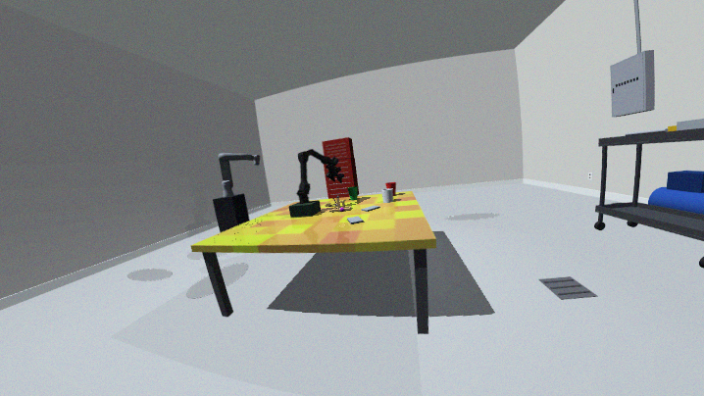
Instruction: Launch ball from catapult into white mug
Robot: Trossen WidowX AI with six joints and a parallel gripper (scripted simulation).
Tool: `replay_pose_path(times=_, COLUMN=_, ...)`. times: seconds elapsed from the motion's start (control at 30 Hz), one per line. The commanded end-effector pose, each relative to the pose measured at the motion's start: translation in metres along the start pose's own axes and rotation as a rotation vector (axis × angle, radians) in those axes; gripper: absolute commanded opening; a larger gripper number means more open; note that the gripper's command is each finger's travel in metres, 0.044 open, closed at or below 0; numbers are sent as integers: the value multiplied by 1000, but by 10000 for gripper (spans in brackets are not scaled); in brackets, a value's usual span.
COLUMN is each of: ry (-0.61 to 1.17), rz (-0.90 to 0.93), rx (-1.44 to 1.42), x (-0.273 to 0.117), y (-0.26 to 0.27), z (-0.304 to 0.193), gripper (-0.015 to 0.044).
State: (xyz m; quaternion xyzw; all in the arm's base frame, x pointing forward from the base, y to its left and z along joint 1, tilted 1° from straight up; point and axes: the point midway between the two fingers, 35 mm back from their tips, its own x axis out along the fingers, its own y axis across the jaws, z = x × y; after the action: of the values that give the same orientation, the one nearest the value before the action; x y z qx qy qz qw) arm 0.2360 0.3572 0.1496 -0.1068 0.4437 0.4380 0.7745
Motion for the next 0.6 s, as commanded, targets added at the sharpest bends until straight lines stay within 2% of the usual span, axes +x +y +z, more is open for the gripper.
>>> replay_pose_path(times=0.0, ry=0, rz=-2, rx=2, x=0, y=-1, z=0, gripper=426)
replay_pose_path(times=0.03, ry=0, rz=-8, rx=9, x=0, y=-4, z=0, gripper=440)
replay_pose_path(times=0.23, ry=8, rz=-84, rx=95, x=-6, y=-44, z=-3, gripper=440)
replay_pose_path(times=0.57, ry=110, rz=-279, rx=272, x=-38, y=-160, z=-39, gripper=440)
